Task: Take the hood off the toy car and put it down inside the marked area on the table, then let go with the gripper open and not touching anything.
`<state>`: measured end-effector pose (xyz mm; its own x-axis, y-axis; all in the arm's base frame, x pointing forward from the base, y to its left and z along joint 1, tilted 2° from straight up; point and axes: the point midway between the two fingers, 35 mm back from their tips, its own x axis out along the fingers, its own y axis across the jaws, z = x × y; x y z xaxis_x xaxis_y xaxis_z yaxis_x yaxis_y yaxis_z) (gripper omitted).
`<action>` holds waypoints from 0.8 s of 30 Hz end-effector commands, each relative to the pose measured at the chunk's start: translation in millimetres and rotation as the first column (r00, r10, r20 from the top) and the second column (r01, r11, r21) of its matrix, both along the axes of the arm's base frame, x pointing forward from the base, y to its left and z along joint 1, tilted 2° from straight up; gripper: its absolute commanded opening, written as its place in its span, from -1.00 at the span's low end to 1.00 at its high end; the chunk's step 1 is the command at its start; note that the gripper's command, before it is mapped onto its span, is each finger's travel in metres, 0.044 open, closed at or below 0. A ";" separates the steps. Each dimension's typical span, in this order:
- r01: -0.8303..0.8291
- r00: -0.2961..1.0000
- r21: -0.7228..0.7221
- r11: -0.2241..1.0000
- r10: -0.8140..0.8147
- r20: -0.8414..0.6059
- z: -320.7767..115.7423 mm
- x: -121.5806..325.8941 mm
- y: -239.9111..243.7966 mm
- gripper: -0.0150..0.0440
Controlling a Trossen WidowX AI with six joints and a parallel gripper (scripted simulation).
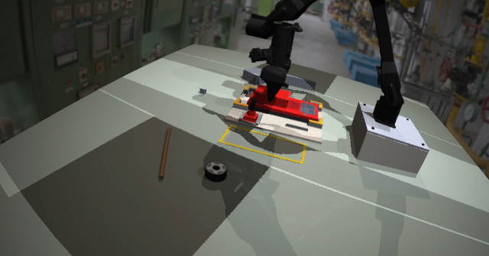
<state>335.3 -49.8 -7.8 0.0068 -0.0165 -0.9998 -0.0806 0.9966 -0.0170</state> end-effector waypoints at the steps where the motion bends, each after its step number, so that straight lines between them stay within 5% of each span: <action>1: 0.000 1.000 -0.002 1.000 0.000 -0.008 -4.8 -1.1 -0.4 1.00; 7: 0.000 1.000 -0.002 1.000 0.000 -0.008 -7.0 -1.2 -0.4 1.00; 11: 0.000 1.000 0.000 1.000 0.000 -0.001 -3.3 -0.2 0.0 0.64; 20: 0.000 1.000 0.000 1.000 0.000 -0.001 -3.3 -0.2 0.0 0.44; 24: 0.000 1.000 0.000 1.000 0.000 -0.001 -2.3 -0.1 0.0 0.08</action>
